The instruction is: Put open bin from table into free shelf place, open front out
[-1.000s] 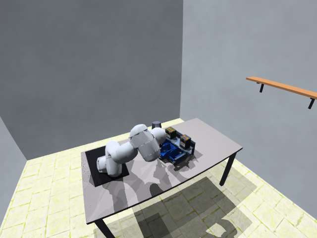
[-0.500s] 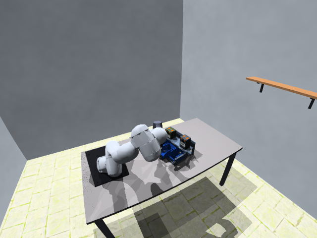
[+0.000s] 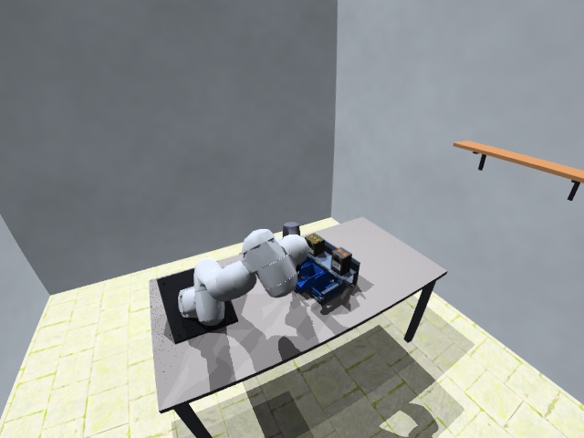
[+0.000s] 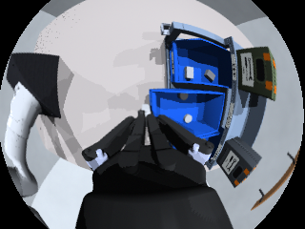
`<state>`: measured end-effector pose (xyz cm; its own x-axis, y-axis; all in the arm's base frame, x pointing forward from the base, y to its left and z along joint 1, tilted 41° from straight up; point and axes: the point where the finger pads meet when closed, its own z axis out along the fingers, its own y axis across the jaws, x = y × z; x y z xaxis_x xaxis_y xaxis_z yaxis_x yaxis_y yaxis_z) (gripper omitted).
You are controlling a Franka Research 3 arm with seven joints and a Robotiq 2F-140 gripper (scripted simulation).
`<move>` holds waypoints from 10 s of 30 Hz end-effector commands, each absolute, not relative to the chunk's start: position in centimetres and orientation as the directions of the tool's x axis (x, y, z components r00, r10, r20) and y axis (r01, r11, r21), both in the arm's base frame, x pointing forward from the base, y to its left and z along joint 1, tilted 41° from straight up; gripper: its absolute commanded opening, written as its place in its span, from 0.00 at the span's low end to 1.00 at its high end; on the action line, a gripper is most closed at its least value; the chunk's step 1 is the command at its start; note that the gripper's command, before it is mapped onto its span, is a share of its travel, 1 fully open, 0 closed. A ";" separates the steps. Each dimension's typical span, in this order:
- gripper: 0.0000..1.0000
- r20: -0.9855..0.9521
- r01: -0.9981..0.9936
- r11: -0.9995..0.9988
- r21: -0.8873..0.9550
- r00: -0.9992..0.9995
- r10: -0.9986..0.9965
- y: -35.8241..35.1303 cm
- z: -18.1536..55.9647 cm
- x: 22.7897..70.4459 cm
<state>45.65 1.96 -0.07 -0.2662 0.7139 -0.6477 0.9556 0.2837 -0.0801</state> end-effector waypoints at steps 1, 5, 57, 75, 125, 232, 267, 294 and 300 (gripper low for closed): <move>0.00 -0.649 0.953 0.290 -0.086 -0.275 0.709 1.9 -0.1 45.7; 0.00 -0.649 0.953 0.290 -0.086 -0.275 0.709 1.9 -0.1 45.7; 0.00 -0.649 0.953 0.290 -0.086 -0.275 0.709 2.0 -0.1 45.9; 0.00 -0.649 0.953 0.290 -0.086 -0.275 0.709 2.1 -0.1 46.4; 0.00 -0.649 0.953 0.290 -0.086 -0.275 0.709 3.0 -0.4 49.2; 0.00 -0.649 0.953 0.290 -0.086 -0.275 0.709 3.7 -0.6 51.5; 0.00 -0.649 0.953 0.290 -0.086 -0.275 0.709 4.4 1.0 49.4; 0.00 -0.649 0.953 0.290 -0.086 -0.275 0.709 7.2 4.4 48.8; 0.00 -0.649 0.953 0.290 -0.086 -0.275 0.709 7.9 5.2 48.7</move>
<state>48.90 7.74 4.63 -0.2610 0.7163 -0.6472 0.9558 0.2857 -0.0693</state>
